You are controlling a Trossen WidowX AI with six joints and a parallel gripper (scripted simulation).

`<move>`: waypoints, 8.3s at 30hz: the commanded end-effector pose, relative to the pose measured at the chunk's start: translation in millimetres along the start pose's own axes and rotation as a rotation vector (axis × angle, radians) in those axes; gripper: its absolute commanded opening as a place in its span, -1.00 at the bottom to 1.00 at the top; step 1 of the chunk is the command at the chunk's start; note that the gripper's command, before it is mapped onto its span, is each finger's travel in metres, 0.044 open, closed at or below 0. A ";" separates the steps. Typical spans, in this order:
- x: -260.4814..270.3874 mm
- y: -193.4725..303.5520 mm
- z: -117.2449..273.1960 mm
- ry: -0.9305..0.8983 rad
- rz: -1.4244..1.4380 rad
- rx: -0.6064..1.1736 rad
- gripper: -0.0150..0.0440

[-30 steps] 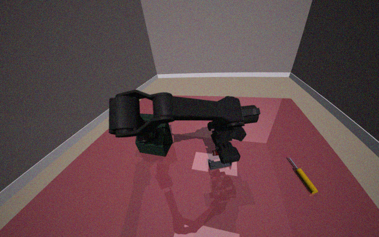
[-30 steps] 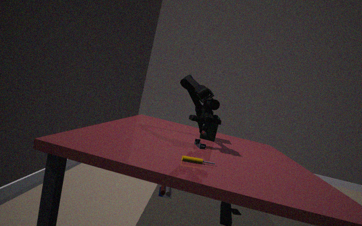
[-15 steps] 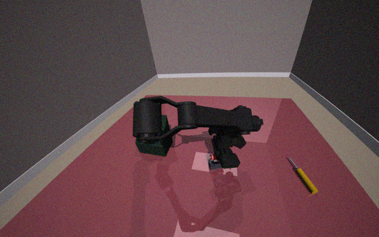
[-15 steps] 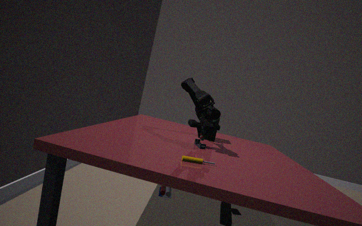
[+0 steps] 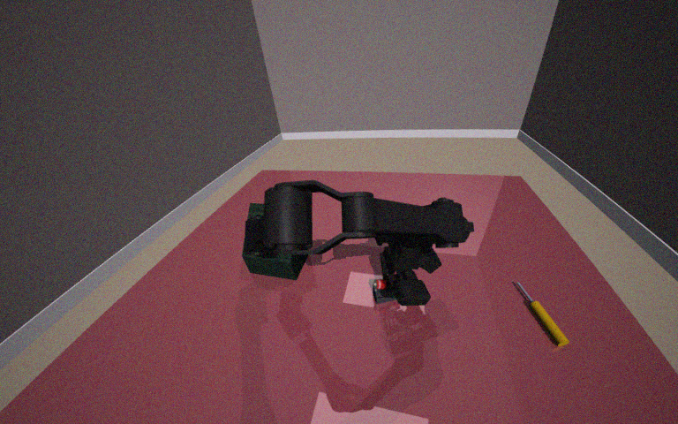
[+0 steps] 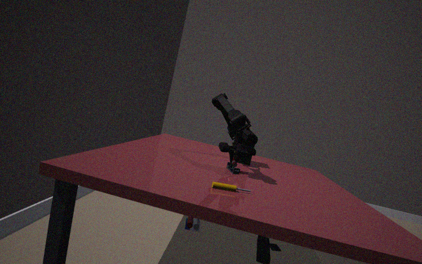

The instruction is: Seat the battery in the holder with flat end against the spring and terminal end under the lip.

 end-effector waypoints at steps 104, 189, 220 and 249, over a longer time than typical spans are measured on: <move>7.1 -31.3 -14.5 -0.023 0.002 0.055 -0.24; -1.5 -11.1 -26.8 -0.107 0.025 -0.231 -0.24; -2.2 -3.3 -13.2 -0.110 0.024 -0.233 0.10; -1.2 16.5 57.2 -0.112 0.025 -0.234 1.00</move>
Point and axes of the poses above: the point midway between the two fingers, 35 mm back from their tips, its own z axis back along the fingers, its own x axis across the jaws, y = z × x, the point moved 1 cm from there along z, back along the fingers, and after that the axes turned 13 degrees about -z, right-handed, at the moved point
